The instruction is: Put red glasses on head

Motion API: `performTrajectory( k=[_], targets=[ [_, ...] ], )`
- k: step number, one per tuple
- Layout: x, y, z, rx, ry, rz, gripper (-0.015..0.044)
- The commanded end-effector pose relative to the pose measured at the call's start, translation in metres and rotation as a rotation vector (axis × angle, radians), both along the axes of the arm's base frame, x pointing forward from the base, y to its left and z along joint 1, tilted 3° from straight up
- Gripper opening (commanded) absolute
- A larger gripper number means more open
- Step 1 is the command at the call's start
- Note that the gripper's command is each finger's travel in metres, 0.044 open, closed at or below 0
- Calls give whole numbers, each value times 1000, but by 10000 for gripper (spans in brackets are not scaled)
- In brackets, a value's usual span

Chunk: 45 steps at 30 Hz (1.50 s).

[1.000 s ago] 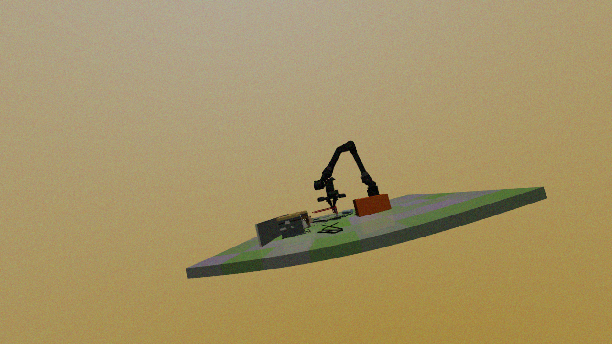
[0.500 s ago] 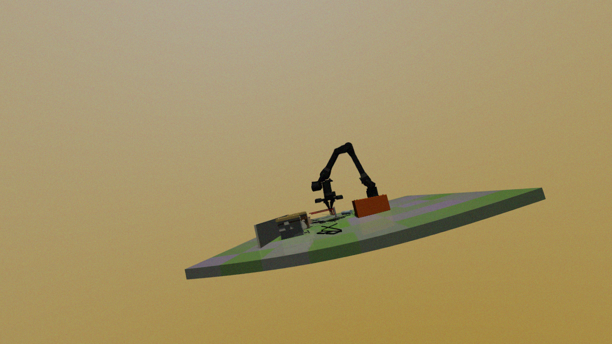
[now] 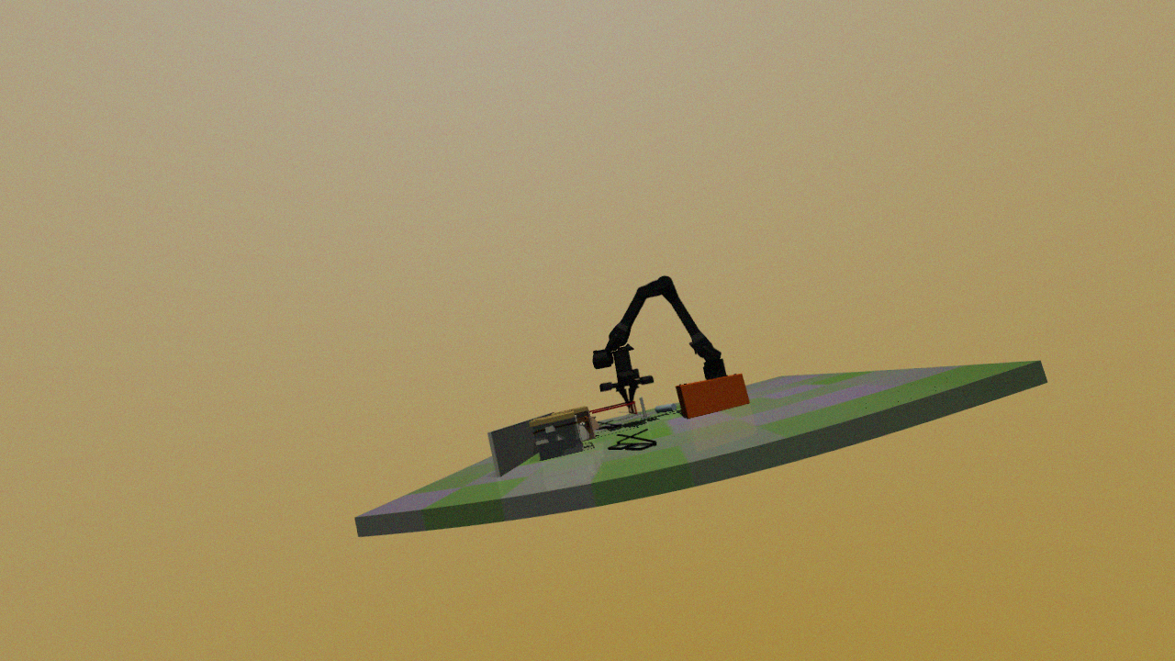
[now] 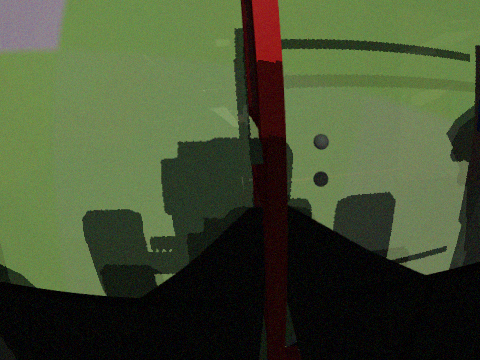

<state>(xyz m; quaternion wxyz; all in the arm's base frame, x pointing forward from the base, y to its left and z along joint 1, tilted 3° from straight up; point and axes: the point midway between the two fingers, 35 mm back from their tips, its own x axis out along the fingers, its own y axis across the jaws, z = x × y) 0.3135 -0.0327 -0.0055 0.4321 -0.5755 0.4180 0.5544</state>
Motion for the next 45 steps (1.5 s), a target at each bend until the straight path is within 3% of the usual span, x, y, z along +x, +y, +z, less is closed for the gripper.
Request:
performTrajectory(
  k=[1,45],
  targets=[
    [8,2,2,2,-8,-2,0],
    [58,17,1,4,-12,-2,0]
  ],
)
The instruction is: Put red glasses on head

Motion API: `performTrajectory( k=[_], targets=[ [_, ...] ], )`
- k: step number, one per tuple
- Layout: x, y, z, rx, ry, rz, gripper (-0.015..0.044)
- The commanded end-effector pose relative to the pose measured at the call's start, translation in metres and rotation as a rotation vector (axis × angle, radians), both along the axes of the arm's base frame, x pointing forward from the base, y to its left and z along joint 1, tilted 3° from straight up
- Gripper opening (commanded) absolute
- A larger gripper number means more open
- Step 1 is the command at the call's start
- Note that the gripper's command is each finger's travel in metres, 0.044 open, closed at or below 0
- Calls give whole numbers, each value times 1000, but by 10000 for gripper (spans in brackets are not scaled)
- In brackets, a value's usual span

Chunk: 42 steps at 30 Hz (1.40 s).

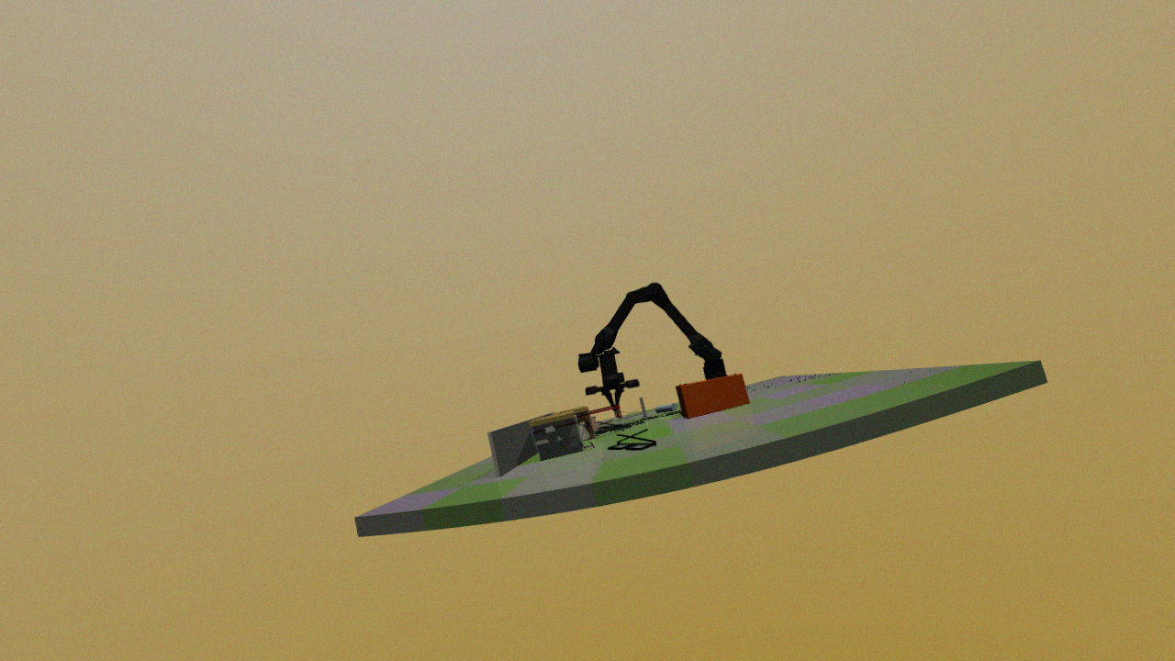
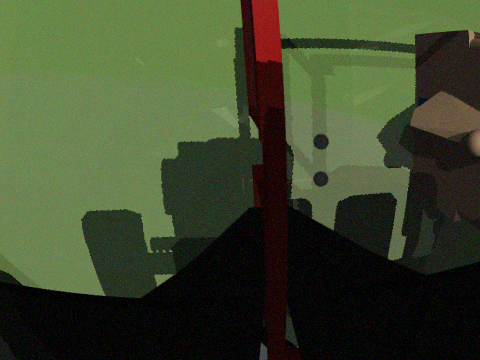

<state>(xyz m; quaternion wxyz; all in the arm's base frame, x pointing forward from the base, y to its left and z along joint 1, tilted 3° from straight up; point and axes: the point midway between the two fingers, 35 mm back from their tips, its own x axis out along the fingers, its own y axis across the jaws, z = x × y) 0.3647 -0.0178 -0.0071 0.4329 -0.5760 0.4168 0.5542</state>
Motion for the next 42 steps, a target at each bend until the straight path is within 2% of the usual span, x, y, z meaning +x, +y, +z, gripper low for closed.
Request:
performTrajectory(
  k=[1,42],
  targets=[
    [8,2,2,2,-9,-2,0],
    [55,16,2,3,-13,-2,0]
  ],
)
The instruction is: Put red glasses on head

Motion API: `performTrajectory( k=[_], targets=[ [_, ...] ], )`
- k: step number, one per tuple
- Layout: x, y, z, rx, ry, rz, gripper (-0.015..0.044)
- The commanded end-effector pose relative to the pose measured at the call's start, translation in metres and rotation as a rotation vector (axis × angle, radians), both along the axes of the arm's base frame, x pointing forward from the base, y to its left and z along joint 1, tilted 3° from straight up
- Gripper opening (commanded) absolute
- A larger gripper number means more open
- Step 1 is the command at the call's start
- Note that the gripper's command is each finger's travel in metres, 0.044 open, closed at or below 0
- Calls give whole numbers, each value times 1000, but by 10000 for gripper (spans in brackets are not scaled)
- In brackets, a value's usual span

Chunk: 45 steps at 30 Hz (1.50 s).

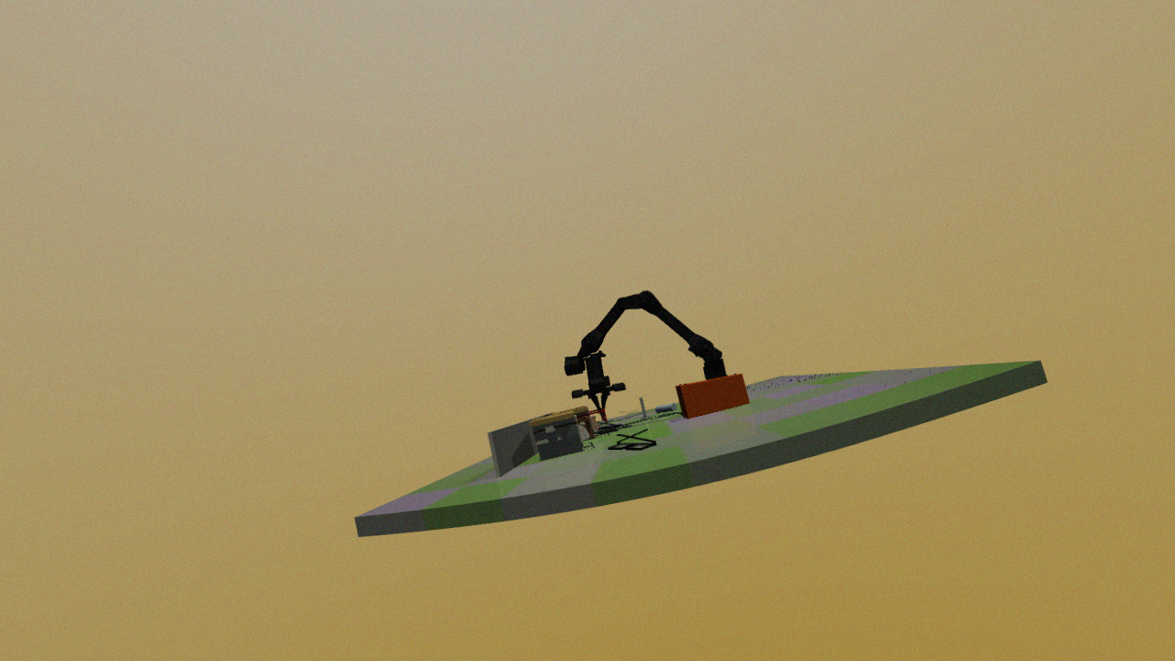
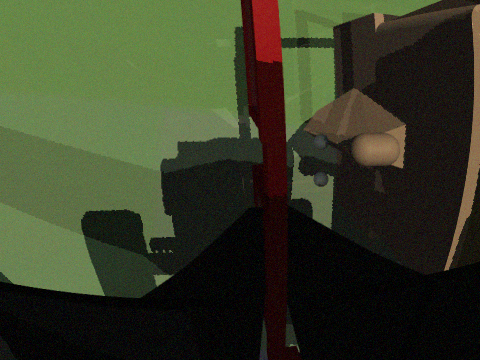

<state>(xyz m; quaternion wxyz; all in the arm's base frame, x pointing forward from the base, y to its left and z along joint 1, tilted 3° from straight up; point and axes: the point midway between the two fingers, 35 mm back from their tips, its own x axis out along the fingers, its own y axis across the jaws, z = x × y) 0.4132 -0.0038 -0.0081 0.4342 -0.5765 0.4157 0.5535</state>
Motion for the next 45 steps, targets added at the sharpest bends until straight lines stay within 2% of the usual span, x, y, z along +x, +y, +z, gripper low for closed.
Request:
performTrajectory(
  k=[1,45],
  targets=[
    [8,2,3,1,-10,-2,0],
    [17,5,-3,2,-10,-2,0]
  ],
)
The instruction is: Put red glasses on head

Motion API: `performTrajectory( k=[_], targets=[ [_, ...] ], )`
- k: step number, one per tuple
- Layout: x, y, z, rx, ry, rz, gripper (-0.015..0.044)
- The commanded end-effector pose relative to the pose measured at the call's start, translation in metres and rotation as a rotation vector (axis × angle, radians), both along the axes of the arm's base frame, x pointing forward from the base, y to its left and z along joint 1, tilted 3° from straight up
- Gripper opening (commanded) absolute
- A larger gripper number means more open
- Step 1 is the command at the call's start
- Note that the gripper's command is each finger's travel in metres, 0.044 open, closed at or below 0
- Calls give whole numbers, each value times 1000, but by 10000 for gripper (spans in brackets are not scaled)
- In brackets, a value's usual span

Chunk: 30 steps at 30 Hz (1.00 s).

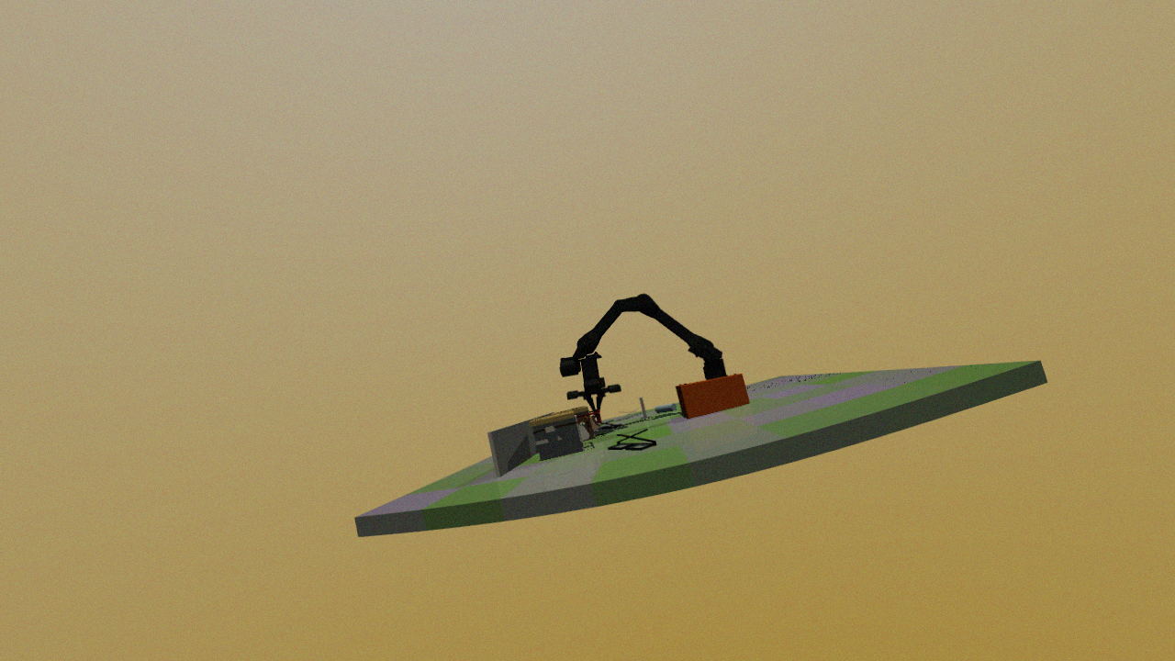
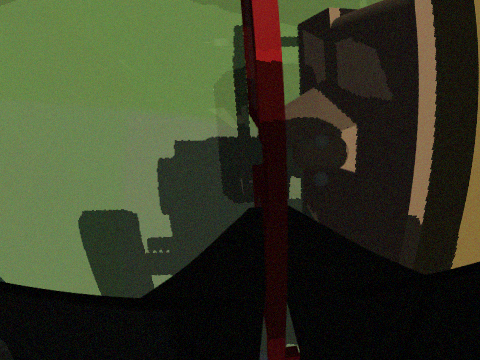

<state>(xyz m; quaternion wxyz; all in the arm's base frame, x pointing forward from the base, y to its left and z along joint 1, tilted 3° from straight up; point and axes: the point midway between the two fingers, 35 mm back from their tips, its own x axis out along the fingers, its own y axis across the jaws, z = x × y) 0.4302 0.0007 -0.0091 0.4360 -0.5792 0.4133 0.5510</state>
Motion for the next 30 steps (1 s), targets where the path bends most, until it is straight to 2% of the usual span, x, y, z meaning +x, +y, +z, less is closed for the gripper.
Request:
performTrajectory(
  k=[1,2,6,15,22,30],
  targets=[
    [0,0,-2,1,-1,-3,0],
    [0,0,-2,1,-1,-3,0],
    [0,0,-1,0,1,0,105],
    [0,0,0,-1,4,0,107],
    [1,0,29,-22,67,-2,107],
    [-6,-2,32,-23,70,-2,107]
  ],
)
